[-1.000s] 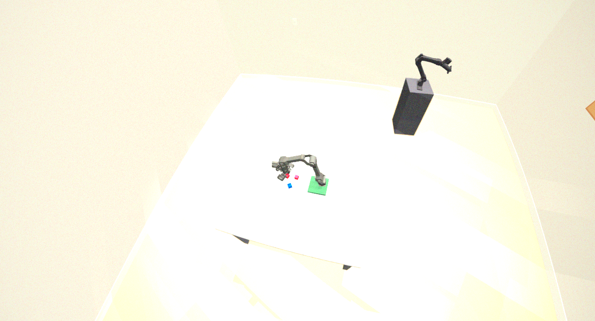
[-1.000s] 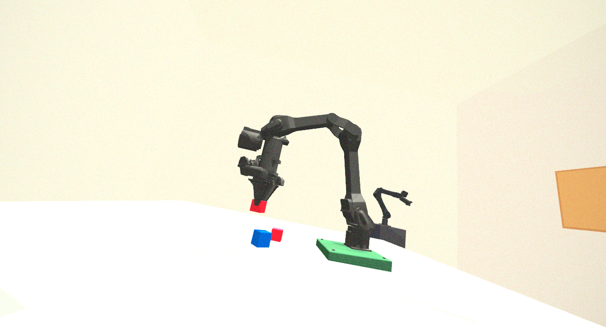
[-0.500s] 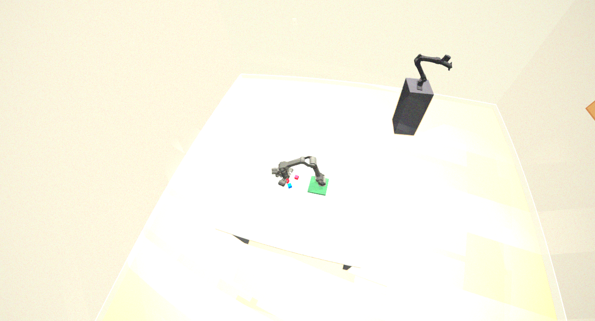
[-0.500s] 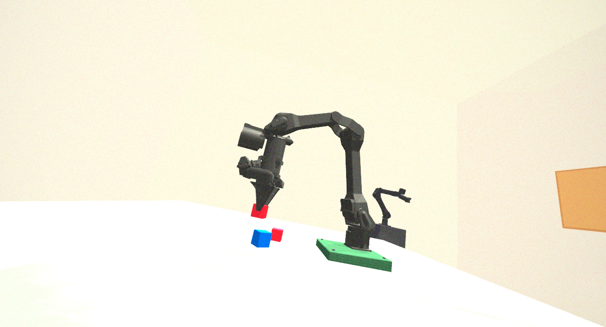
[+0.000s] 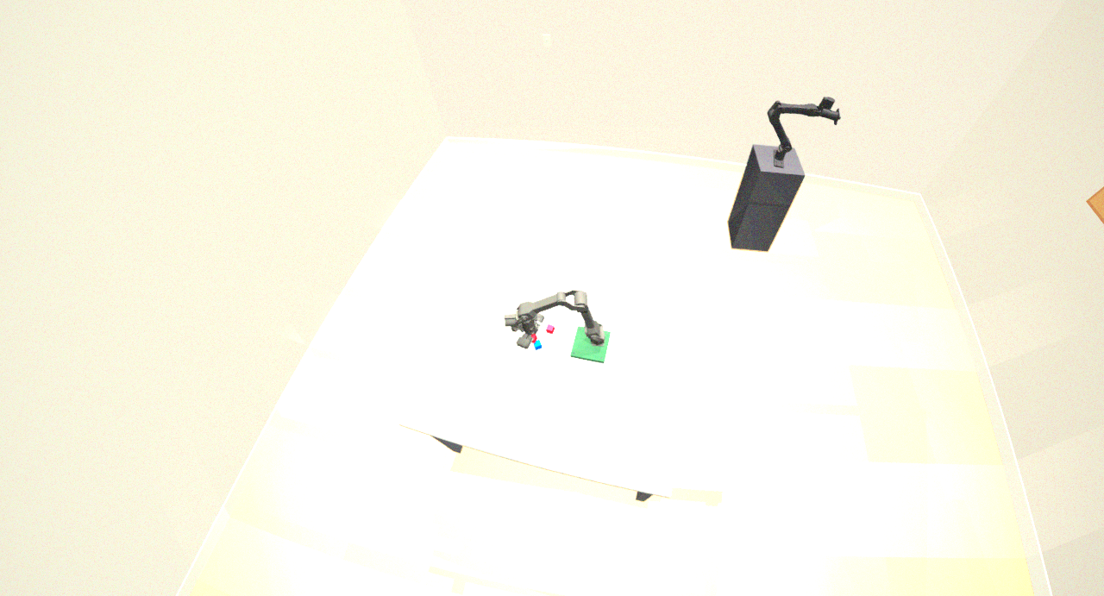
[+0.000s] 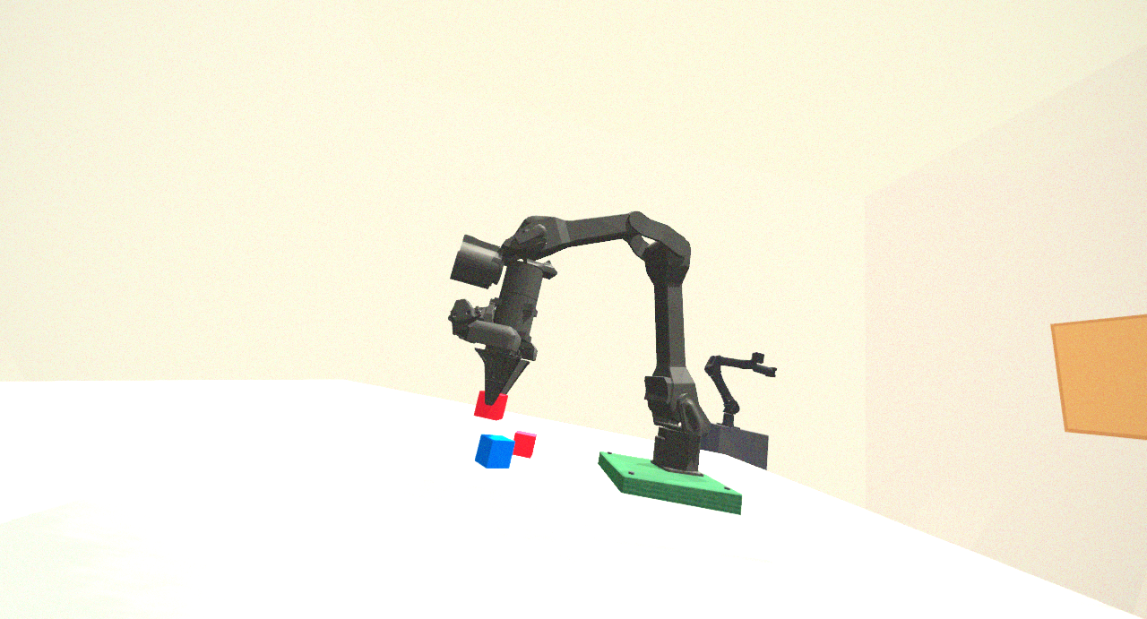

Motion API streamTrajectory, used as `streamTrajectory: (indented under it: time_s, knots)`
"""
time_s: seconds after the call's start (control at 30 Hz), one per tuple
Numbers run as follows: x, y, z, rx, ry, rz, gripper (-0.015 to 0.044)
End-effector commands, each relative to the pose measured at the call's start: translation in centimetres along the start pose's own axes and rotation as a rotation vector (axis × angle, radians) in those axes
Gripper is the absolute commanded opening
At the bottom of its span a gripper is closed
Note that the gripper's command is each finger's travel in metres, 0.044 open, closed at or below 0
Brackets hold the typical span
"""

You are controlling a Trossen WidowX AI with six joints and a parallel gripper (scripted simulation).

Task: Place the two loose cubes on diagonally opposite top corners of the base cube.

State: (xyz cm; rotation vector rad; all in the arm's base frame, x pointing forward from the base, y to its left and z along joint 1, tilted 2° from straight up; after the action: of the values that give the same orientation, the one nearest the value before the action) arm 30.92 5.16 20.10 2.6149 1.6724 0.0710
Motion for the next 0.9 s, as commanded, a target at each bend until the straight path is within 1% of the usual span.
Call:
streamTrajectory:
  time_s: [0.0,0.23,0.87]
  knots:
    - [0.0,-0.1,0.7,0.004,0.003,0.004,0.0105]
    - [0.0,-0.1,1.9,0.004,0.004,0.003,0.0105]
    - [0.0,-0.1,2.1,0.004,0.004,0.002,0.0105]
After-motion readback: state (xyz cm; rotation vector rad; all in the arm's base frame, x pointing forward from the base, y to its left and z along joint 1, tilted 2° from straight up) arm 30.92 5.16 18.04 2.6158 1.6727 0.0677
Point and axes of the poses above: the point midway between the two fingers, 35 mm back from their tips, its own z axis out along the fingers, its own x axis across the jaws, y = z × x, the point moved 10 cm from there along -z, back along the fingers, and after that the axes turned 9 degrees about z, right-handed, at the moved point
